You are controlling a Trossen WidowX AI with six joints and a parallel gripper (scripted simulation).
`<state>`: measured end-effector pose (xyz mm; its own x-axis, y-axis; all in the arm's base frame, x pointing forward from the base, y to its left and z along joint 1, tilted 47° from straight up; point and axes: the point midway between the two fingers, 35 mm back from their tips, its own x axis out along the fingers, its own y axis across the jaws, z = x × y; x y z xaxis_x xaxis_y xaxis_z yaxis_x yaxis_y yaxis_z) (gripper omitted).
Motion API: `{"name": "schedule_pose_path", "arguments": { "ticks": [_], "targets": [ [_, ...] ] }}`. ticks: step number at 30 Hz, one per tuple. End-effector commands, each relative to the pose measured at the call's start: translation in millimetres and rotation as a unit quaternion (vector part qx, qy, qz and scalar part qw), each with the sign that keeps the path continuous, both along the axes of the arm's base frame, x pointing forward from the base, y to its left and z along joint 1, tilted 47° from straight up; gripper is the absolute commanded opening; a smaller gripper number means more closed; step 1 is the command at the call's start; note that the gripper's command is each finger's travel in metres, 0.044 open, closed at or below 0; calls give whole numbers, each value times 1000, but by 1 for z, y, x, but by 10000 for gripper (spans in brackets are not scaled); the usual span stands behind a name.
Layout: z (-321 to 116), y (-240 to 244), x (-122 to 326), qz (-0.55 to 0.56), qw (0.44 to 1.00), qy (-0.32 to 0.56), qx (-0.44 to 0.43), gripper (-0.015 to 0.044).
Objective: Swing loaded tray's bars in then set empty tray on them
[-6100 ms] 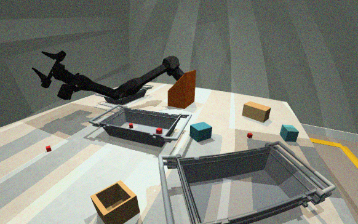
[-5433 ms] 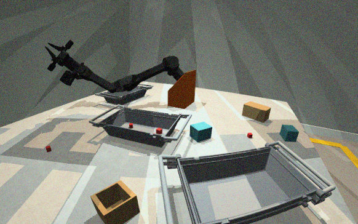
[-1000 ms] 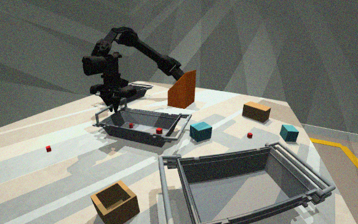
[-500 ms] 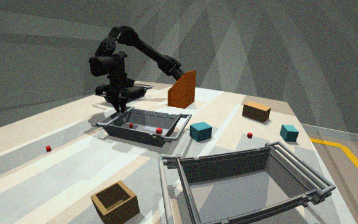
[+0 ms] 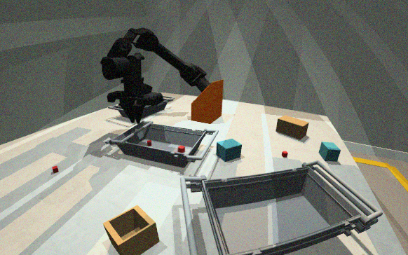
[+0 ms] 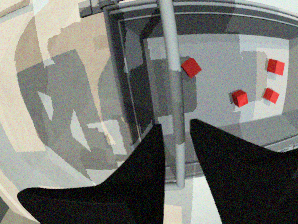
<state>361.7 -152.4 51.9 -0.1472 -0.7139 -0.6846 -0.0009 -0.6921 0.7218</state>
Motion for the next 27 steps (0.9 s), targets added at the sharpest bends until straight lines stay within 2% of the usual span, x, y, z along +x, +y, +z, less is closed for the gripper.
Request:
{"name": "schedule_pose_path", "arguments": {
  "ticks": [1, 18, 22, 27],
  "targets": [
    [-1, 1, 0, 2, 1000, 1, 0, 88],
    [-1, 1, 1, 7, 1000, 7, 2, 88],
    [-23, 25, 11, 147, 978, 146, 36, 88],
    [-57, 62, 21, 345, 870, 343, 79, 88]
  ]
}}
